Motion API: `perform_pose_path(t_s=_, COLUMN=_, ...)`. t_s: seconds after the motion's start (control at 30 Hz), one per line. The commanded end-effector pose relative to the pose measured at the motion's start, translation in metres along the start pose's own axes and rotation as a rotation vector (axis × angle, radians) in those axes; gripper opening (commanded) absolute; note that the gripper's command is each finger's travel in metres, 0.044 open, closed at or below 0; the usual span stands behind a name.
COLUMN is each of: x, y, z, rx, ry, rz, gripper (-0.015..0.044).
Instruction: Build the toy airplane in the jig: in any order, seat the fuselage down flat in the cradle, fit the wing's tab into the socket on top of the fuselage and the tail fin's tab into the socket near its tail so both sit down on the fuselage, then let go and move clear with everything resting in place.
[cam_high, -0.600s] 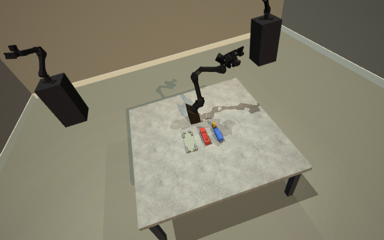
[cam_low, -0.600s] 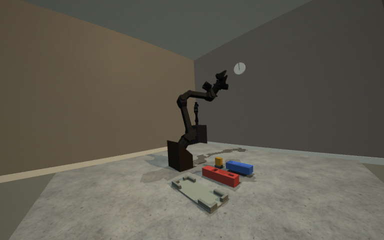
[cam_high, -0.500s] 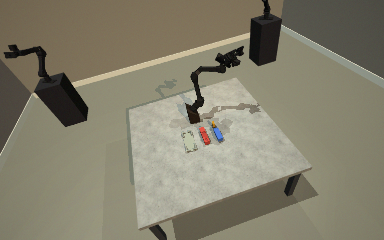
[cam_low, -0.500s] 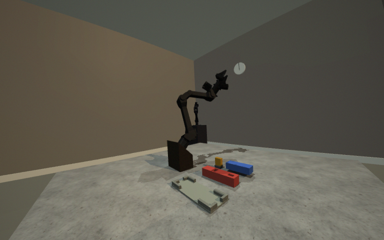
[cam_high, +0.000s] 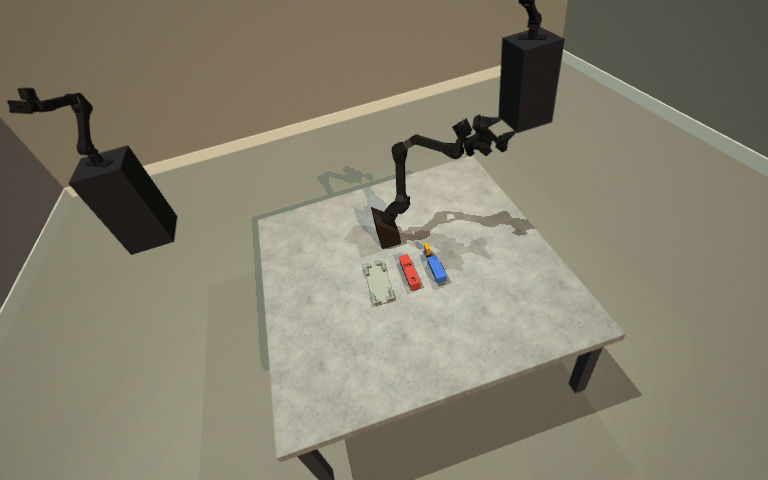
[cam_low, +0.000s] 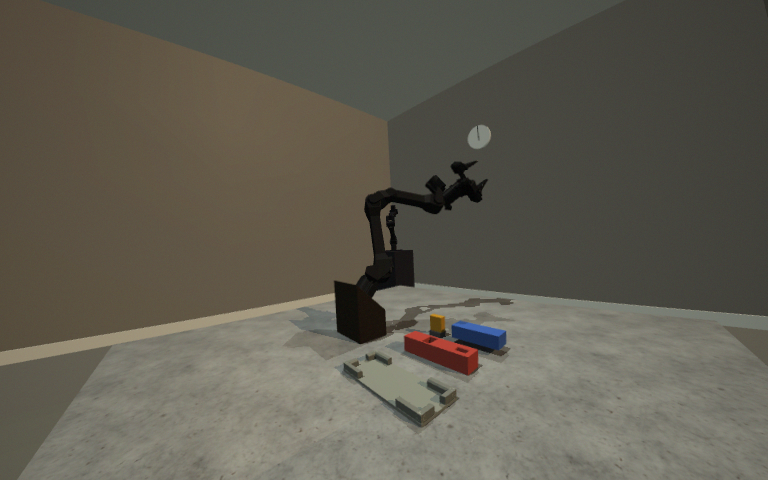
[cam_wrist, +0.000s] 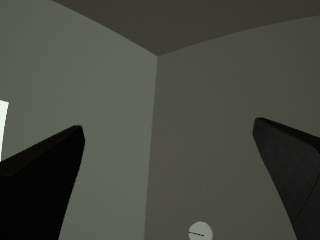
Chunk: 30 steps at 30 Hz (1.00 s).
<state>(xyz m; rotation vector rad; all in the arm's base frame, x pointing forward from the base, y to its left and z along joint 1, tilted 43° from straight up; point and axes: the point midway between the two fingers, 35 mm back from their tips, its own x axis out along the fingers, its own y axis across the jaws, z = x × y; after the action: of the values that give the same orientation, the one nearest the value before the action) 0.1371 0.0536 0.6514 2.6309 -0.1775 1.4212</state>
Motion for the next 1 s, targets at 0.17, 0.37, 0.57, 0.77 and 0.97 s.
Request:
perform_pose_path(t_s=0.17, x=0.006, y=-0.054, z=0.061, rx=-0.475, ry=-0.083, rz=-0.187, gripper=0.044)
perform_pose_path(t_s=0.37, x=0.002, y=-0.085, z=0.136, rx=-0.841, ry=-0.181, rz=-0.377, gripper=0.044)
perform_pose_path(t_s=0.57, x=-0.018, y=-0.109, z=0.211, rx=-1.155, ry=-0.227, rz=-0.64, gripper=0.044)
perform_pose_path(t_s=0.77, x=-0.061, y=-0.115, z=0.308, rx=-1.456, ry=-0.254, rz=-1.029, gripper=0.044)
perform_pose_path(t_s=0.97, x=-0.122, y=-0.101, z=0.392, rx=-1.611, ry=-0.232, rz=-1.451, gripper=0.044)
